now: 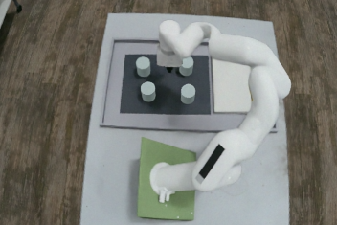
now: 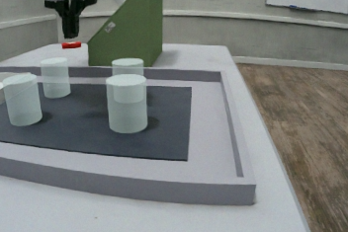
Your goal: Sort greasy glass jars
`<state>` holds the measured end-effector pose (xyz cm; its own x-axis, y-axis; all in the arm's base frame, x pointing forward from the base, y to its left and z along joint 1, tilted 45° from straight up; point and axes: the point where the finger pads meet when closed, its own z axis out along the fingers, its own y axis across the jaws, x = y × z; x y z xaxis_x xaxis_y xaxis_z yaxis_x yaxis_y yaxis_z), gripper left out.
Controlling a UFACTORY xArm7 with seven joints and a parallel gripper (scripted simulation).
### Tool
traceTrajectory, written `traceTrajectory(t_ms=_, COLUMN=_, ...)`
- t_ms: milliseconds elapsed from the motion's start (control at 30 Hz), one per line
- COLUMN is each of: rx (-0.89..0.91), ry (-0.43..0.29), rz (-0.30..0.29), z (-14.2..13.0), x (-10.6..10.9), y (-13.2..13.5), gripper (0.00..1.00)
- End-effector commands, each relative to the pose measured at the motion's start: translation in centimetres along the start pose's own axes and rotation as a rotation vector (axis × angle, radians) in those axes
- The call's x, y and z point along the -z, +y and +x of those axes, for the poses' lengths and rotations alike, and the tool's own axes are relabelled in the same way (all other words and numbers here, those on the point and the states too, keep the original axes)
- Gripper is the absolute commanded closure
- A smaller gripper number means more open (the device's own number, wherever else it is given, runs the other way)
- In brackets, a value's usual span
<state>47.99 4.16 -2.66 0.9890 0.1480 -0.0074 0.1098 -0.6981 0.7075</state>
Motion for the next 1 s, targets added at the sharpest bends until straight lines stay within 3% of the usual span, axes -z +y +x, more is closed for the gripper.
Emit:
traceTrajectory(t_ms=0, rx=-0.003, ry=0.012, rz=0.006, z=0.8, x=0.3, y=2.0, gripper=1.0)
traceTrajectory(t_ms=300, rx=-0.003, ry=0.012, rz=0.006, z=1.4, x=0.2, y=7.4, gripper=1.0)
traceTrajectory(t_ms=700, rx=-0.003, ry=0.012, rz=0.006, z=1.5, x=-5.0, y=7.4, gripper=1.0)
traceTrajectory(t_ms=967, rx=-0.003, ry=0.012, rz=0.006, z=1.5, x=-7.4, y=7.4, gripper=1.0)
